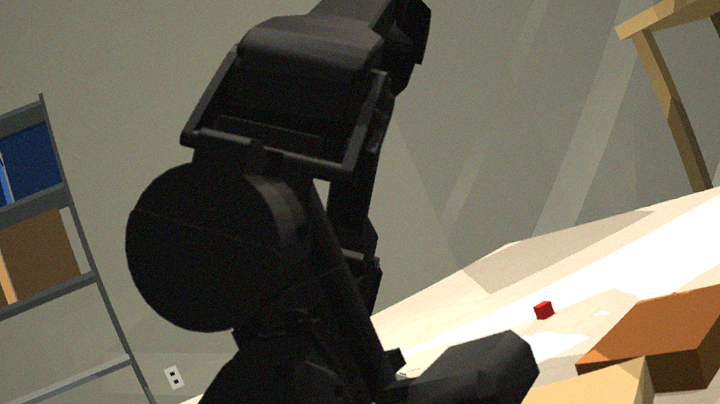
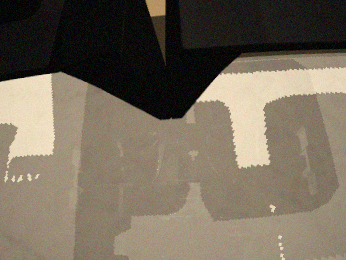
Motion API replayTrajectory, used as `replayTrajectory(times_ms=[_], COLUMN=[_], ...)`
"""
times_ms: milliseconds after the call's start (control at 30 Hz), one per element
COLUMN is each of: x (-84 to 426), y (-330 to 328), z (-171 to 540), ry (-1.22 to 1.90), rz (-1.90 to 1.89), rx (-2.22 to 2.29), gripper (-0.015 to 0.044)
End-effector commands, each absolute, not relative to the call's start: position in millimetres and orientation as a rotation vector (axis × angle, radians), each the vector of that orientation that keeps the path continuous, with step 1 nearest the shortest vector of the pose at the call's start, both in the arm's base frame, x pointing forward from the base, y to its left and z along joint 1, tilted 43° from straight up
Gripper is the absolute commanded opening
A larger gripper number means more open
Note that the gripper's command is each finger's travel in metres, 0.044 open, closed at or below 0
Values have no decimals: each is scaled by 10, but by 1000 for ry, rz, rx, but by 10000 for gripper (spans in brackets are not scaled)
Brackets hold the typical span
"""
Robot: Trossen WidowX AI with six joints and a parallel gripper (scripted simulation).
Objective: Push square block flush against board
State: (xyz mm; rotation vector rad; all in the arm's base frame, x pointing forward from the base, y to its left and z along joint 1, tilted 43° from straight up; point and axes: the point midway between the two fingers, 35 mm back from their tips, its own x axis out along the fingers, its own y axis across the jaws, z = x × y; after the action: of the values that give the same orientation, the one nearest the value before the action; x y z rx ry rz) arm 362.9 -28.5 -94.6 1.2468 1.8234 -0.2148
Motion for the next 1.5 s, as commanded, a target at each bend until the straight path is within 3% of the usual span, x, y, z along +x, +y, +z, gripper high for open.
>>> replayTrajectory(times_ms=[0,1467], x=[3615,3483], y=[-252,-84], z=[-984,-807], ry=[1817,1818], rz=[-219,-219], rx=[1262,1263], gripper=[0,0])
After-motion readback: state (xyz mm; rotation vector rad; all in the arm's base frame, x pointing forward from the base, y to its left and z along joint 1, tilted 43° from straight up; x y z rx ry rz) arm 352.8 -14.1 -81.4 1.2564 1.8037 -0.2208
